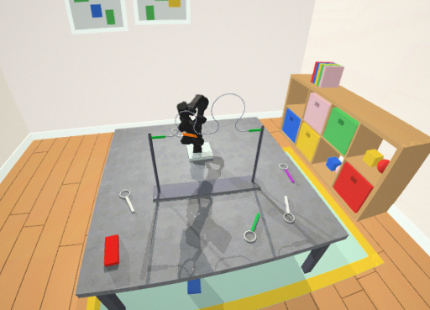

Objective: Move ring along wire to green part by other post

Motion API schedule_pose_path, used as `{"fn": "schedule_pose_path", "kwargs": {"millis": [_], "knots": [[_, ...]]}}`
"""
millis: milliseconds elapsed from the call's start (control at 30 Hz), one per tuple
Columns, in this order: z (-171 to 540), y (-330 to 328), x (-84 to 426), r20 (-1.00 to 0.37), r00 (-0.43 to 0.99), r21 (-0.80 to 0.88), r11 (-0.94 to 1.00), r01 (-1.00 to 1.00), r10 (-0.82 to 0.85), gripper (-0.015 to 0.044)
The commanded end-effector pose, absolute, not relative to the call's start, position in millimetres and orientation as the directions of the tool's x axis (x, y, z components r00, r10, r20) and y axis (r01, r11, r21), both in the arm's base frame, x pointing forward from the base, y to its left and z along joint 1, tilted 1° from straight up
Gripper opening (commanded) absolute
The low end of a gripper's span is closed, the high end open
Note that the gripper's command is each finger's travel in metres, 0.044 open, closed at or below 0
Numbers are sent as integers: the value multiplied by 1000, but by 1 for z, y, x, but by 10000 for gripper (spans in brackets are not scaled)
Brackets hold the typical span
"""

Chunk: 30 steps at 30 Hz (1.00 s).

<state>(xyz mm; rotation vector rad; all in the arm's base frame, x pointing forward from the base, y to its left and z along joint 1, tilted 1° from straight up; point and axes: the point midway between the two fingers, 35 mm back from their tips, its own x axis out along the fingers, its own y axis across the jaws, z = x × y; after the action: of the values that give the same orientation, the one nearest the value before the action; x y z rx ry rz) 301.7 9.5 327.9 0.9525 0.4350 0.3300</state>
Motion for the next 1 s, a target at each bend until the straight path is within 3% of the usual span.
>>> {"fn": "schedule_pose_path", "kwargs": {"millis": [0,967], "knots": [[343,12,295,-204,836,876,475,-76,510,-150],[411,27,285,-22,797,998,54,-13,604,-150]]}}
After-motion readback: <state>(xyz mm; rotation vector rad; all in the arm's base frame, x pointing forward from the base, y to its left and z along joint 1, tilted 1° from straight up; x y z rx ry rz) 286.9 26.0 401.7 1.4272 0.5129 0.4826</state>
